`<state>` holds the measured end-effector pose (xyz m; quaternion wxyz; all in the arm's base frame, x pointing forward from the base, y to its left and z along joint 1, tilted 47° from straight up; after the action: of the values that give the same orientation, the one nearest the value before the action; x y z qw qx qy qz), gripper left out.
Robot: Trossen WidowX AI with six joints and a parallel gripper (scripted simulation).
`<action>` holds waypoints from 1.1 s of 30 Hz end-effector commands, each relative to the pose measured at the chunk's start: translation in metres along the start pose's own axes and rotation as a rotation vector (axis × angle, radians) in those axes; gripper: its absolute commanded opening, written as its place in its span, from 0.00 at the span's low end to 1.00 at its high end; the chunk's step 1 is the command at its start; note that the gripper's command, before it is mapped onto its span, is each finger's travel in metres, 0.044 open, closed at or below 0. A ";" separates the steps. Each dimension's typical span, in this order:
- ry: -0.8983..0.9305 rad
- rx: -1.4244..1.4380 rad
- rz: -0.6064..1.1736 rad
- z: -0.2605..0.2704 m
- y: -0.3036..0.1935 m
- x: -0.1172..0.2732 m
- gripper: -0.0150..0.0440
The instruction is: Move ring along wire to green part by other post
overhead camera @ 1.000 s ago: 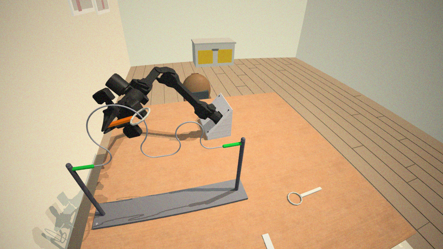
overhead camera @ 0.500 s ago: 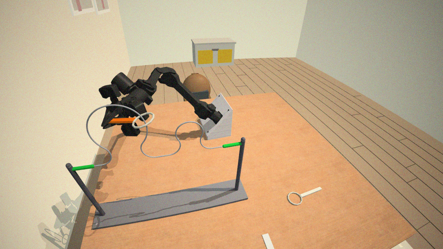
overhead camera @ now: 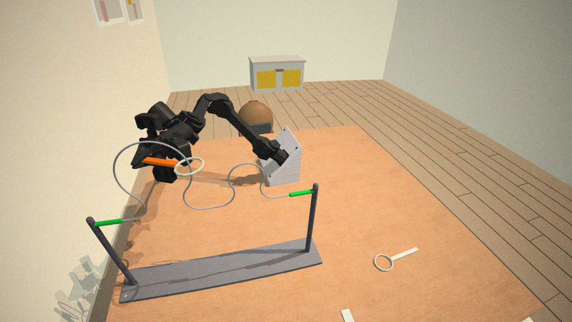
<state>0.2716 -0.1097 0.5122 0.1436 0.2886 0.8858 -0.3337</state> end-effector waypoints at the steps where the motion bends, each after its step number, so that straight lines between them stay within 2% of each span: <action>1: -0.023 0.051 -0.011 0.001 0.001 0.000 0.00; 33: -0.224 0.398 -0.061 -0.004 0.000 -0.001 0.00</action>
<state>0.2720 -0.1072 0.5156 0.1695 0.2501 0.8005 -0.5176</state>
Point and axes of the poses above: the point midway between the two fingers, 35 mm back from their tips, its own x axis back along the fingers, its own z axis across the jaws, y = z × x, the point moved 5 cm from there along x, back along the fingers, and after that the axes turned 5 degrees about -x, right-handed, at the moved point
